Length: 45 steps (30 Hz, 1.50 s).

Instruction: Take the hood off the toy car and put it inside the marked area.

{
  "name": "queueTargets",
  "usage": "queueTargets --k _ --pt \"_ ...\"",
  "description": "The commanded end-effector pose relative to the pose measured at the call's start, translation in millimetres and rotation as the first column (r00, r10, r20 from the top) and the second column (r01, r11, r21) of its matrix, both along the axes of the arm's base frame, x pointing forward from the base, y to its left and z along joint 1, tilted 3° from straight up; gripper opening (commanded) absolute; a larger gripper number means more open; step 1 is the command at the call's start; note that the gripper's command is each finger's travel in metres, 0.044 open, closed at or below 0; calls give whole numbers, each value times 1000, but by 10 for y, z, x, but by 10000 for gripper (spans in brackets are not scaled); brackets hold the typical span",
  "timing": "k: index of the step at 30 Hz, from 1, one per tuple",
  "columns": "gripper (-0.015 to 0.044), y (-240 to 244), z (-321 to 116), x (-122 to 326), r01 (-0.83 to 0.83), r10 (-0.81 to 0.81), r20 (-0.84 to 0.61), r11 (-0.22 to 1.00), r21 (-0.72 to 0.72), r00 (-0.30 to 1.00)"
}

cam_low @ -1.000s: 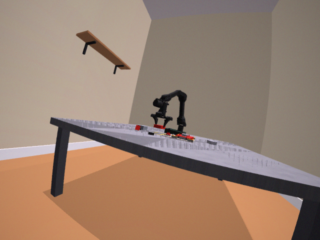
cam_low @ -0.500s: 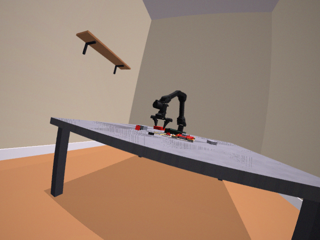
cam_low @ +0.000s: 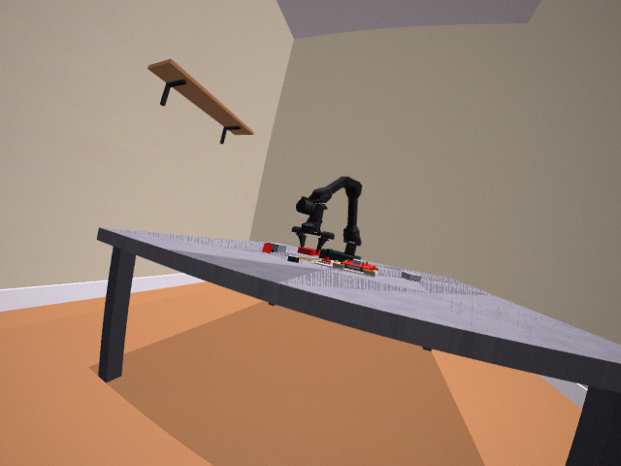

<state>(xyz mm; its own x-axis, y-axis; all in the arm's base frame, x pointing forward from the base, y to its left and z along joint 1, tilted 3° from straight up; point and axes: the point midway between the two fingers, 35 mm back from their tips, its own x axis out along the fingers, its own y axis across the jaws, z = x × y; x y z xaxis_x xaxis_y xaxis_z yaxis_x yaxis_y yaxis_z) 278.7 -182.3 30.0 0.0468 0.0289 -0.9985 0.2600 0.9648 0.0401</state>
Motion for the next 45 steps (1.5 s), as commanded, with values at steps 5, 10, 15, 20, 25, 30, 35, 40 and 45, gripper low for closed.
queueTargets --k 5,10,15,20,25,30,35,40,45 --pt "0 5 -39 4 4 -4 1 1000 2 1000" --pt "0 6 -63 5 4 -4 1 1000 2 1000" --pt "0 7 -88 7 4 -4 1 1000 2 1000" --pt "0 8 -113 8 4 -4 1 1000 2 1000" --pt "0 9 -138 9 4 -4 1 1000 2 1000" --pt "0 10 -162 10 4 -4 1 1000 2 1000" --pt "0 11 -187 11 4 -4 1 1000 2 1000" --pt "26 8 -187 7 0 0 0 1000 0 1000" --pt "158 8 -187 7 0 0 0 1000 0 1000"
